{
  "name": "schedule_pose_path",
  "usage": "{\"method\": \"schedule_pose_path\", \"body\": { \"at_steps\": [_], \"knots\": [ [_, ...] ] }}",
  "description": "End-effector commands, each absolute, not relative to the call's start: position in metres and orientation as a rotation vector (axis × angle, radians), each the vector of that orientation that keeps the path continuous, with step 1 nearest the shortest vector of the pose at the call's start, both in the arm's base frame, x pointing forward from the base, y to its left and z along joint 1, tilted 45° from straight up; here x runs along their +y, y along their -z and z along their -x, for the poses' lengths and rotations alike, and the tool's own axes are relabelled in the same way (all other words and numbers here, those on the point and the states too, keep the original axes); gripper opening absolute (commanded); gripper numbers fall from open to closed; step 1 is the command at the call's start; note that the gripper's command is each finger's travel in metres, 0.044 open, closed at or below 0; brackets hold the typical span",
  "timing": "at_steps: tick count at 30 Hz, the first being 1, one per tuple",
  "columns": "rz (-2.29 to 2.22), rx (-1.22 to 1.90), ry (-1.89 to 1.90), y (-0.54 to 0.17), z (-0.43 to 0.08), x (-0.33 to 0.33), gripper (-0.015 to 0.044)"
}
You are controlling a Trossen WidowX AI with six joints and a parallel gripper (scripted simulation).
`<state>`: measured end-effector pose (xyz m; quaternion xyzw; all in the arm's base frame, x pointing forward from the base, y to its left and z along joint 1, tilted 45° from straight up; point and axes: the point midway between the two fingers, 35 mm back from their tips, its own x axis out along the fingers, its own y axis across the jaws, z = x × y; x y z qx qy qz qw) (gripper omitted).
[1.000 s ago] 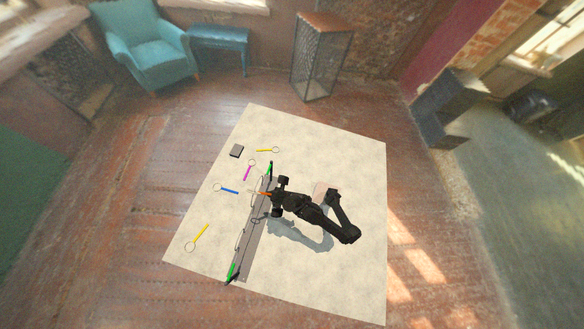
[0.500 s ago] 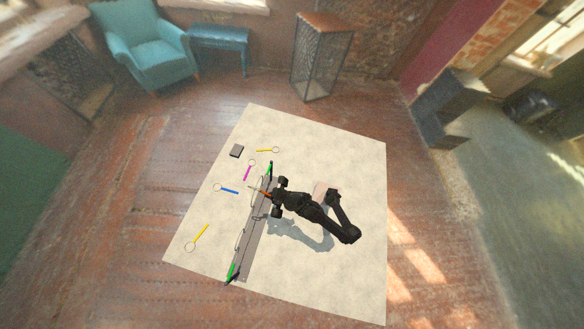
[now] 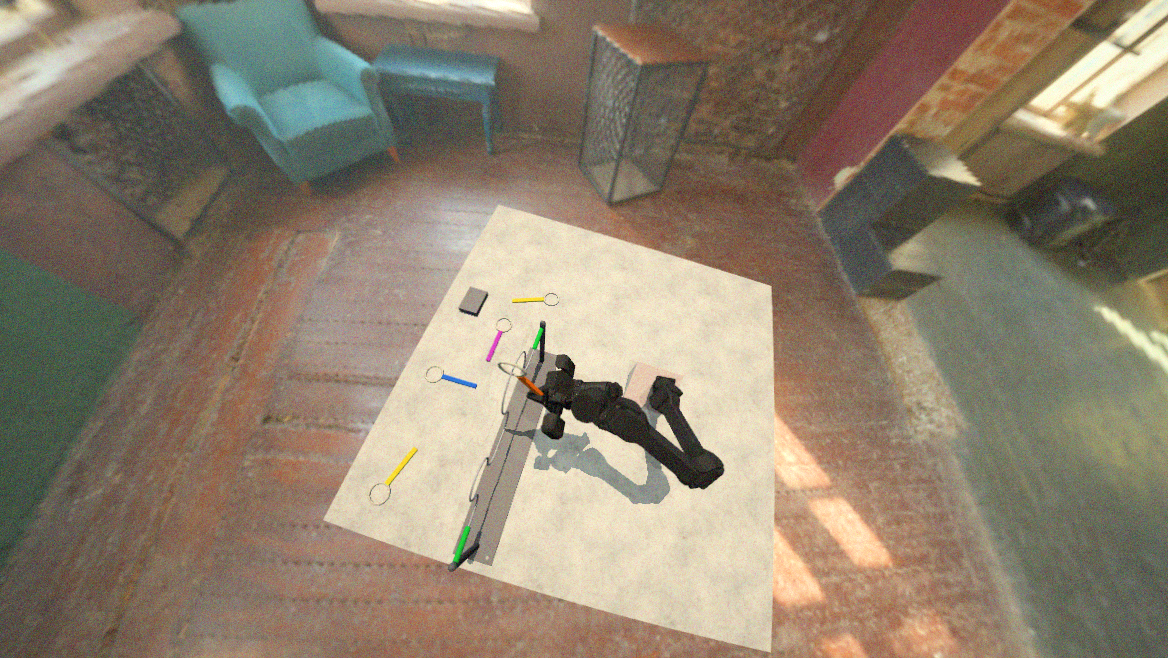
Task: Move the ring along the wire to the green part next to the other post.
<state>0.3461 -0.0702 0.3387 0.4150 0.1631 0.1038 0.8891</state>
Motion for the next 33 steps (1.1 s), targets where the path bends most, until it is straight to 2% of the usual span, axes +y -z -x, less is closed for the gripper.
{"method": "schedule_pose_path", "body": {
  "at_steps": [1, 33],
  "knots": [
    [-0.908, 0.325, -0.234, -0.342, -0.345, -0.068, -0.0150],
    [-1.326, 0.230, -0.349, -0.359, -0.345, -0.059, -0.0150]
  ]
}}
